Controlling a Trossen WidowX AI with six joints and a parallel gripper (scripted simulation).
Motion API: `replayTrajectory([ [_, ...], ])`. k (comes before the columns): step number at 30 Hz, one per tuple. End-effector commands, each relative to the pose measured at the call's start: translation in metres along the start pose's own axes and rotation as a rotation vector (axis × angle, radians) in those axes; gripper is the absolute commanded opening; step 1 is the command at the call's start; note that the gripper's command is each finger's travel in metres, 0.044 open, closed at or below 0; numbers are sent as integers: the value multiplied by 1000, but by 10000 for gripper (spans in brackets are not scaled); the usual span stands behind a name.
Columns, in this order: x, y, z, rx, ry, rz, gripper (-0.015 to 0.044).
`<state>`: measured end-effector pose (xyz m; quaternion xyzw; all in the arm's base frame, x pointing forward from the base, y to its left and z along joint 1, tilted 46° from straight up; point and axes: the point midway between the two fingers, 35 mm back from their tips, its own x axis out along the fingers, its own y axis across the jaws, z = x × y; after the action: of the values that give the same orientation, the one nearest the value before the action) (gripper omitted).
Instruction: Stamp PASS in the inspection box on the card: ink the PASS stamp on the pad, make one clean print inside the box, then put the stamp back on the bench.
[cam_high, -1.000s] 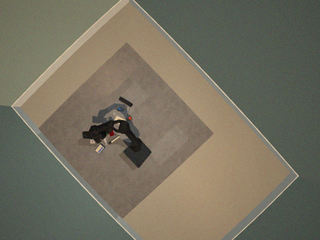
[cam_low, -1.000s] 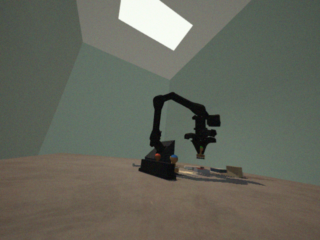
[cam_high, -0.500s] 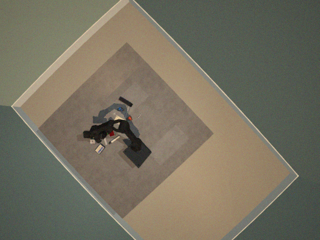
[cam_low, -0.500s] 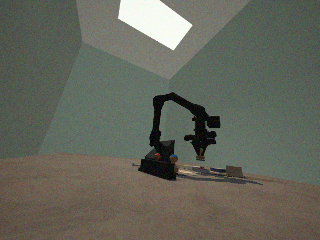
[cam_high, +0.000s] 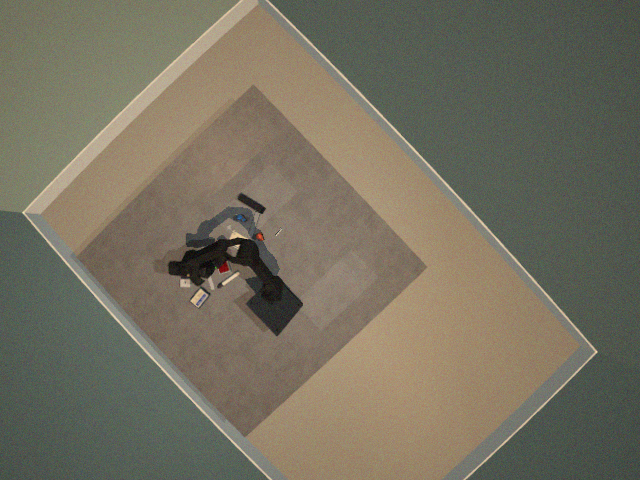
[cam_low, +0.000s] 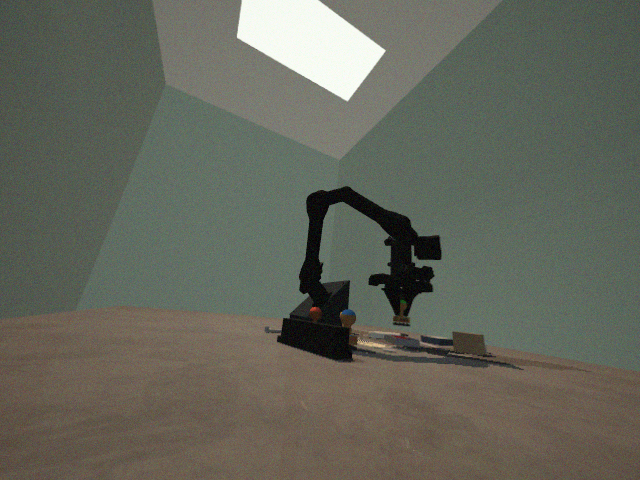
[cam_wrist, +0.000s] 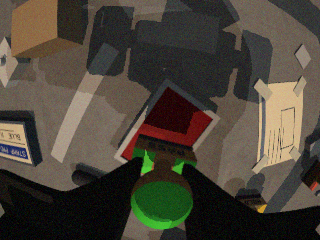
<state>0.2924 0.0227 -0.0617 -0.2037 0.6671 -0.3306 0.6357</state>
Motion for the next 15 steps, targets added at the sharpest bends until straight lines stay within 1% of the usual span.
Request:
replayTrajectory([
  [1, 3, -1, 0, -6, -2, -4, 0],
  [15, 12, -1, 0, -6, -2, -4, 0],
])
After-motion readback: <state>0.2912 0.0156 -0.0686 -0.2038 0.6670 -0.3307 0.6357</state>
